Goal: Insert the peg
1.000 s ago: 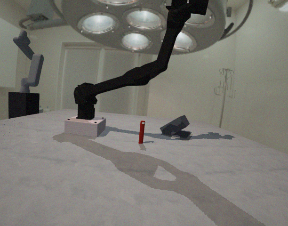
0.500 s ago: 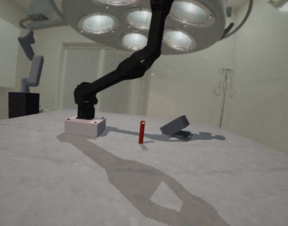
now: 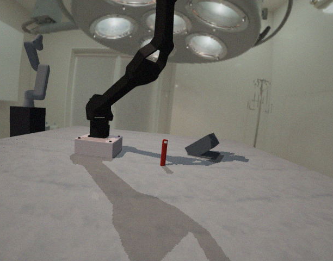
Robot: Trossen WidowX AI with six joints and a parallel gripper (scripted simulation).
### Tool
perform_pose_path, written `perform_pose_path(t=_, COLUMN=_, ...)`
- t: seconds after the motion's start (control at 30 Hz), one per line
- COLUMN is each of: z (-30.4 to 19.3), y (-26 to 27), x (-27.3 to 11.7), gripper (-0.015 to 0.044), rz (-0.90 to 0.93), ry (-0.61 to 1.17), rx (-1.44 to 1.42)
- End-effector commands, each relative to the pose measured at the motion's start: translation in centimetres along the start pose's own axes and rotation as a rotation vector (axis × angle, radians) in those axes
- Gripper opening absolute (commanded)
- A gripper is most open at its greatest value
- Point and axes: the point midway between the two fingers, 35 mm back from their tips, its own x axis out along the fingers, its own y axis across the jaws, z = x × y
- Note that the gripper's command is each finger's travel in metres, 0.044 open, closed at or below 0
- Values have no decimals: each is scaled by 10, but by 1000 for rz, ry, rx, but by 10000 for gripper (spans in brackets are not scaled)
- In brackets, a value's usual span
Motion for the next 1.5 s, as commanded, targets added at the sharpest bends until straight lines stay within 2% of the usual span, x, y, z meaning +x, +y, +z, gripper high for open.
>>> perform_pose_path(t=0.0, z=3, y=-26, x=13, gripper=440, rz=-69, ry=-40, rx=-88)
perform_pose_path(t=0.73, z=44, y=-122, x=38, gripper=440, rz=-347, ry=-279, rx=-399)
perform_pose_path(t=1.47, z=107, y=-215, x=28, gripper=440, rz=-704, ry=-408, rx=-778)
